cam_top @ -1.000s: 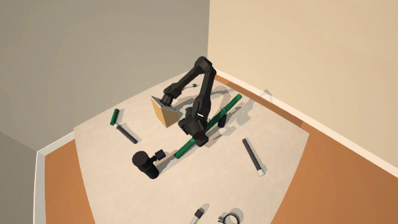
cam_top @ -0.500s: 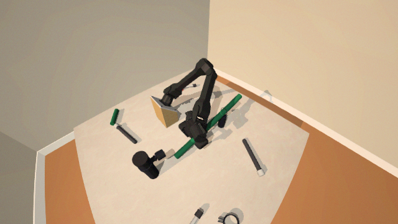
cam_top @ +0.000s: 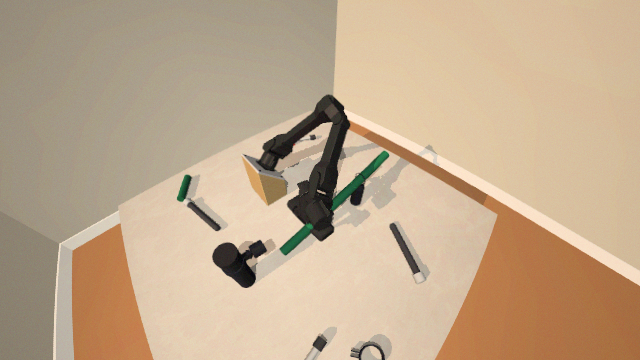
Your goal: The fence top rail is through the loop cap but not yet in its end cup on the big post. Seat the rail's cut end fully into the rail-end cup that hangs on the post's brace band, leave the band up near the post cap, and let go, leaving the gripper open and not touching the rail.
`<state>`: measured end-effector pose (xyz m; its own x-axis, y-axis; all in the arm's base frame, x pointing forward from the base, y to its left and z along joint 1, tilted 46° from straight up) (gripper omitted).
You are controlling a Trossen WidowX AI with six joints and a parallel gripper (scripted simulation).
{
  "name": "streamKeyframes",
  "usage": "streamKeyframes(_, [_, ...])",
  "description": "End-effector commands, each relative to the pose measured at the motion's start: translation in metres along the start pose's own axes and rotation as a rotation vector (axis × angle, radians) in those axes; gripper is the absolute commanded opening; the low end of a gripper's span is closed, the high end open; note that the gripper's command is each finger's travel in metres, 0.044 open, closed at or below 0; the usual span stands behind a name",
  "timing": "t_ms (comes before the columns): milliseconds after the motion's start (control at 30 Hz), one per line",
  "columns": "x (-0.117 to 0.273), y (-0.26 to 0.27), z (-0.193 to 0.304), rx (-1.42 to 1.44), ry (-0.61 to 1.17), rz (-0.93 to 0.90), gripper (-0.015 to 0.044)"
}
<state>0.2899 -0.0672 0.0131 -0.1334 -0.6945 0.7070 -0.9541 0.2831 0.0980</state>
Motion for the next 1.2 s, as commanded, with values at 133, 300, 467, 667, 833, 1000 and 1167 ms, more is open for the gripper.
streamKeyframes(133, [-0.001,0.002,0.0,-0.007,-0.005,-0.003,0.0131])
streamKeyframes(300, [-0.001,0.001,0.0,-0.007,-0.005,-0.003,0.0078])
streamKeyframes(467, [0.004,-0.001,0.001,-0.007,-0.004,-0.002,0.0])
streamKeyframes(667, [0.019,-0.003,0.0,0.0,0.059,0.01,0.0])
streamKeyframes(833, [0.052,-0.006,-0.001,0.01,0.197,0.03,0.0])
streamKeyframes(1000, [0.076,-0.004,-0.003,0.013,0.297,0.04,0.0])
streamKeyframes(1167, [0.076,-0.004,-0.003,0.013,0.297,0.04,0.0])
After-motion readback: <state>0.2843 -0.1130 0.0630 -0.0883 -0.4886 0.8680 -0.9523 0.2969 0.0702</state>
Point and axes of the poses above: the point midway between the two fingers, 35 mm back from their tips, its own x axis back along the fingers, its own y axis across the jaws, z = x × y, the point moved 9 cm from there along x, back along the fingers, and after that the axes turned 9 degrees about -x, right-handed, at the moved point
